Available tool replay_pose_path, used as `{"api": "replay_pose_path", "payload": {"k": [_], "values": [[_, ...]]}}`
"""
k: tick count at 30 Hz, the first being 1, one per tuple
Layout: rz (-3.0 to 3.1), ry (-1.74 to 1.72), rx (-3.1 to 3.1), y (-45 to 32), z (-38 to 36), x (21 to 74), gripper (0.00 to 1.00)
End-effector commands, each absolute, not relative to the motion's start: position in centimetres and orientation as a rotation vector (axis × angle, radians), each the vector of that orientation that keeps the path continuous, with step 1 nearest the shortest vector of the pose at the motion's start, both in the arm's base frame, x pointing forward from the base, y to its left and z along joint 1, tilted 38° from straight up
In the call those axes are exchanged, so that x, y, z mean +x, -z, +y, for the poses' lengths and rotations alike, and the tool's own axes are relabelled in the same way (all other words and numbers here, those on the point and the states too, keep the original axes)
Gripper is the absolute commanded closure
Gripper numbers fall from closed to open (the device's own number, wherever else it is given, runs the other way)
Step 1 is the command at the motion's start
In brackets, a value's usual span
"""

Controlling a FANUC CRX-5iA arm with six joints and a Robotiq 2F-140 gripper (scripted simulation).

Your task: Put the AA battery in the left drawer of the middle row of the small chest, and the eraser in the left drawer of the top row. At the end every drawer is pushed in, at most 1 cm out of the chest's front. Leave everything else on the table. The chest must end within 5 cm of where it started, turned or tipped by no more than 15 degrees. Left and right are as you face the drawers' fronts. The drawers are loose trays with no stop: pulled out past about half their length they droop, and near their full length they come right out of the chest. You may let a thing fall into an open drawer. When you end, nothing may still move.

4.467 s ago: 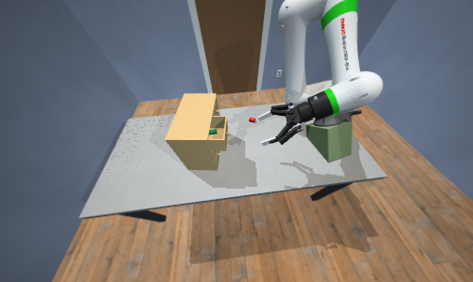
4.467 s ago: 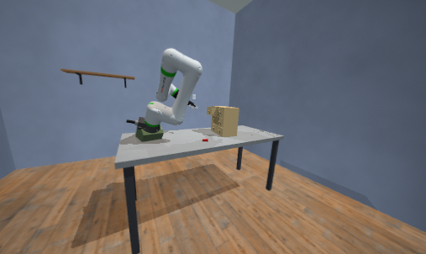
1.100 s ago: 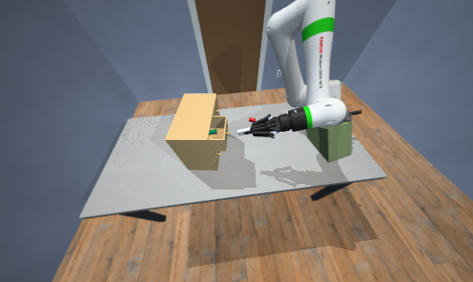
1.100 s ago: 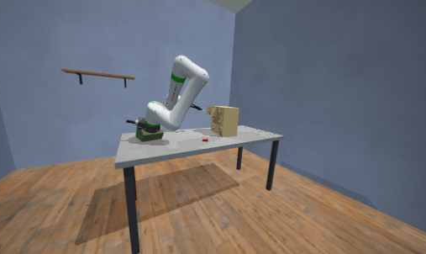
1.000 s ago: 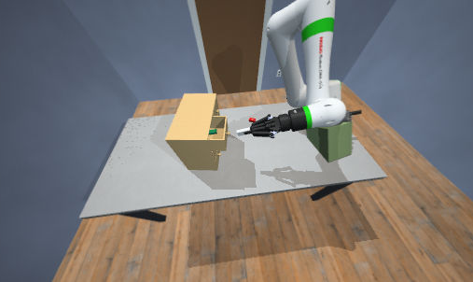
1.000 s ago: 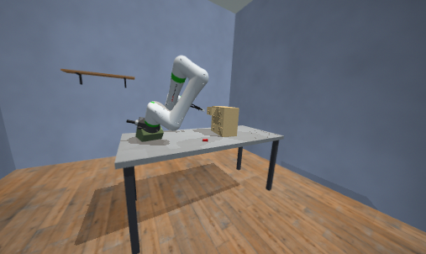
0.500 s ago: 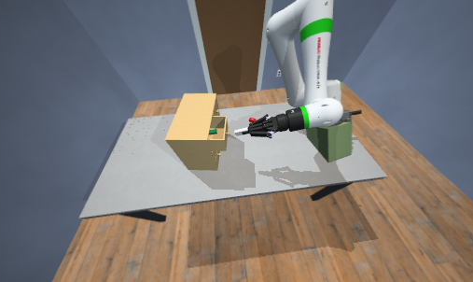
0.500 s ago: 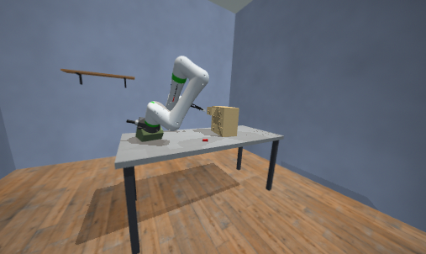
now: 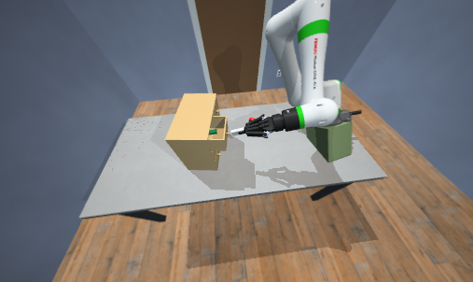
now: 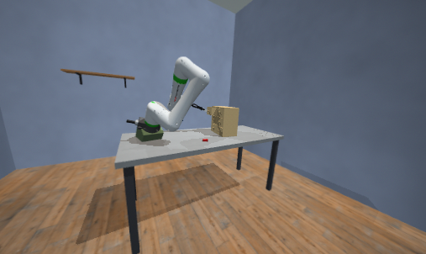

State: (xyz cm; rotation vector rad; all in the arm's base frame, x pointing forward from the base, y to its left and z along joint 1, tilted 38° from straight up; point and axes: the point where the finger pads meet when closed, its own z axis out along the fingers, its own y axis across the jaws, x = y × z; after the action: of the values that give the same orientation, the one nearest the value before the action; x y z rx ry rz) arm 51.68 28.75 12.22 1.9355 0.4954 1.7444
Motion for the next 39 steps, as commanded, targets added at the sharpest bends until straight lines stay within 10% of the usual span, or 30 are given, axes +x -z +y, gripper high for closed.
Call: {"api": "replay_pose_path", "payload": {"k": [1, 39], "values": [[0.496, -1.745, 1.936, -12.3, 28.8, 52.2, 1.0], [0.496, -1.745, 1.936, -13.6, 29.3, 57.8, 1.0]]}}
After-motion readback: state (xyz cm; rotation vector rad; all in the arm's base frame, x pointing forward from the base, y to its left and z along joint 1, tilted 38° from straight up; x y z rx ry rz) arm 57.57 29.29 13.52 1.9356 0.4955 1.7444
